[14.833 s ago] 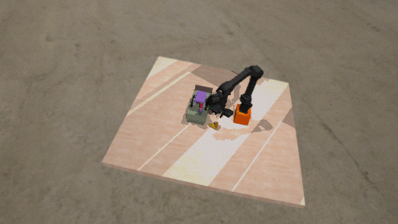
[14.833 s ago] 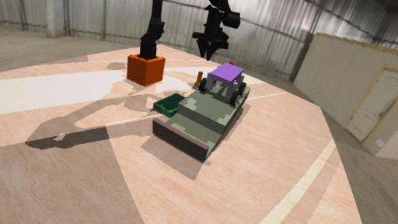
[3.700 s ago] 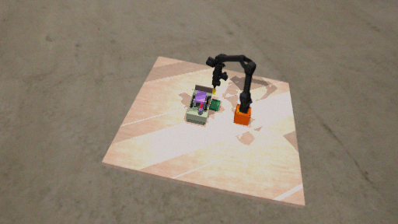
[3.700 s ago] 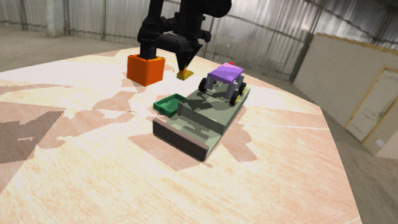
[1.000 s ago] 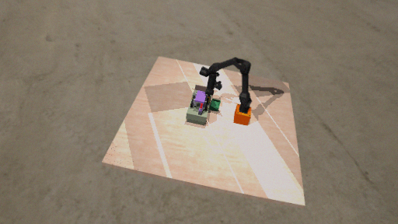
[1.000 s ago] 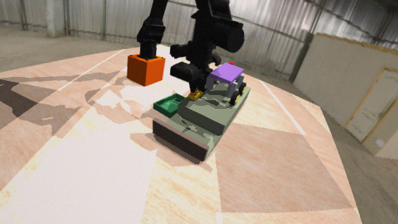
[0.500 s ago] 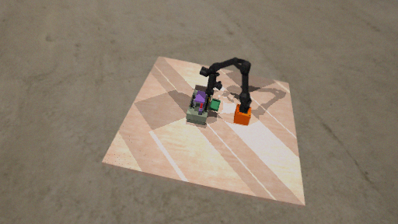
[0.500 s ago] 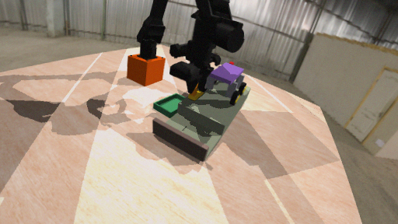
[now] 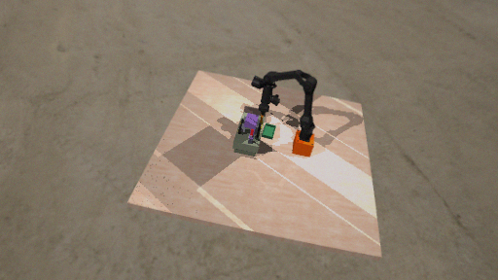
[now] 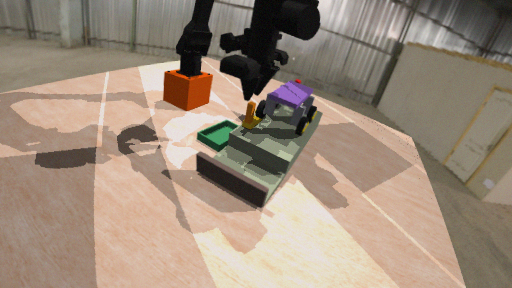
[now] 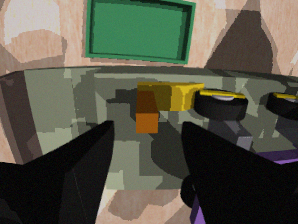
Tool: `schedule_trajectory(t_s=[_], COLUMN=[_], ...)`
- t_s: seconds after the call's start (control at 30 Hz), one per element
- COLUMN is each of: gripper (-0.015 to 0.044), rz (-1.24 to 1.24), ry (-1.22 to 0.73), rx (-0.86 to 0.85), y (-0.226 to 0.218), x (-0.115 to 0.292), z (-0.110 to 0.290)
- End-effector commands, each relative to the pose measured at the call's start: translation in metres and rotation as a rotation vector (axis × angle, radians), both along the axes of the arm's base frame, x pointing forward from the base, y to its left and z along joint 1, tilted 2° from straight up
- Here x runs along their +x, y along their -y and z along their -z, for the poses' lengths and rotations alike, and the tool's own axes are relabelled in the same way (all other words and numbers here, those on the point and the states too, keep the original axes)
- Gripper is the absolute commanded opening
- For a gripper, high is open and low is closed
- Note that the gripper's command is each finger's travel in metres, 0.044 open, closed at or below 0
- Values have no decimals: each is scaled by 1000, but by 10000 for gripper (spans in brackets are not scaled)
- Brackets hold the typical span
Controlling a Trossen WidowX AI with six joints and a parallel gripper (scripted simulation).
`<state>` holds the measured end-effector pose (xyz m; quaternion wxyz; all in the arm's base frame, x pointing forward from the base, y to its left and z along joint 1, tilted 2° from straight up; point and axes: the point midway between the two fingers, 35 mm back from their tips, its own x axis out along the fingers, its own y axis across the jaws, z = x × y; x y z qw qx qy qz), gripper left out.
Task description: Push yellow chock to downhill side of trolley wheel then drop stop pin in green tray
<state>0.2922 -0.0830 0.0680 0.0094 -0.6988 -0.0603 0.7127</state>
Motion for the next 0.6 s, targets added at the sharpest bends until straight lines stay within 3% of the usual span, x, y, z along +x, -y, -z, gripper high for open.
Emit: schedule_trajectory(t_s=[0.0,0.13,0.27,0.57], gripper=[190,295,190,190], rz=[-5,0,-68,-615], ry=[10,2,96,199], rx=[0,-1,-12,42], y=[1,0,-2,-68], x=[3,1,20,43], z=[-11,-3,-14,-33])
